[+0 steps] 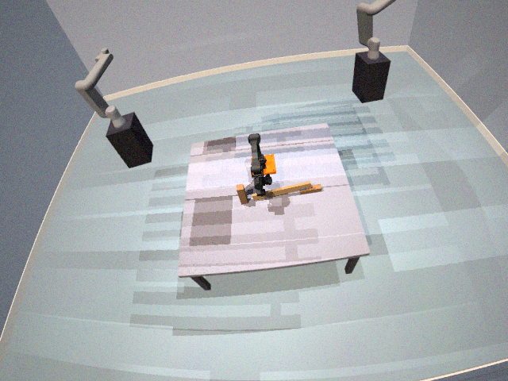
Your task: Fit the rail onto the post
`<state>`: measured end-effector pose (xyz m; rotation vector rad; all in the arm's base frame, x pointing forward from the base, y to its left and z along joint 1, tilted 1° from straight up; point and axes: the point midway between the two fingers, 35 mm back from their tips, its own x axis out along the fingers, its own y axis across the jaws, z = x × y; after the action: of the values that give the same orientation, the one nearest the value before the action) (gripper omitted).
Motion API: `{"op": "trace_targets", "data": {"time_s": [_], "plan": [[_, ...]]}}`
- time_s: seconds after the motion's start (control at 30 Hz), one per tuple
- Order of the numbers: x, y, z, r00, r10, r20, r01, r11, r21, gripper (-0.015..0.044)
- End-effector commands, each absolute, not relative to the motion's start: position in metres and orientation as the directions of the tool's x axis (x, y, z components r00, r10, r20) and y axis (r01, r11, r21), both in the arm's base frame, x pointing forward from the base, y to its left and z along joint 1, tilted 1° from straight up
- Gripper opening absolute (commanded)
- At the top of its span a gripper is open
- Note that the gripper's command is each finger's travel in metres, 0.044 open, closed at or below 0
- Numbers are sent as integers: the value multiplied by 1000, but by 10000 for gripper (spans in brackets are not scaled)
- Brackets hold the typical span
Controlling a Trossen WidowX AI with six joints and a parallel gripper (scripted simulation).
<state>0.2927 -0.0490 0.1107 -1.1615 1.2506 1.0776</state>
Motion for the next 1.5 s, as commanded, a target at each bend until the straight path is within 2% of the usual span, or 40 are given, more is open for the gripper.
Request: {"op": "trace_targets", "data": {"time_s": [0.0,1.47], "plan": [[294,-48,111,39,-25,-999,-995,94,-41,440],[297,-50,42,39,-25,-999,-995,94,-41,440]]}}
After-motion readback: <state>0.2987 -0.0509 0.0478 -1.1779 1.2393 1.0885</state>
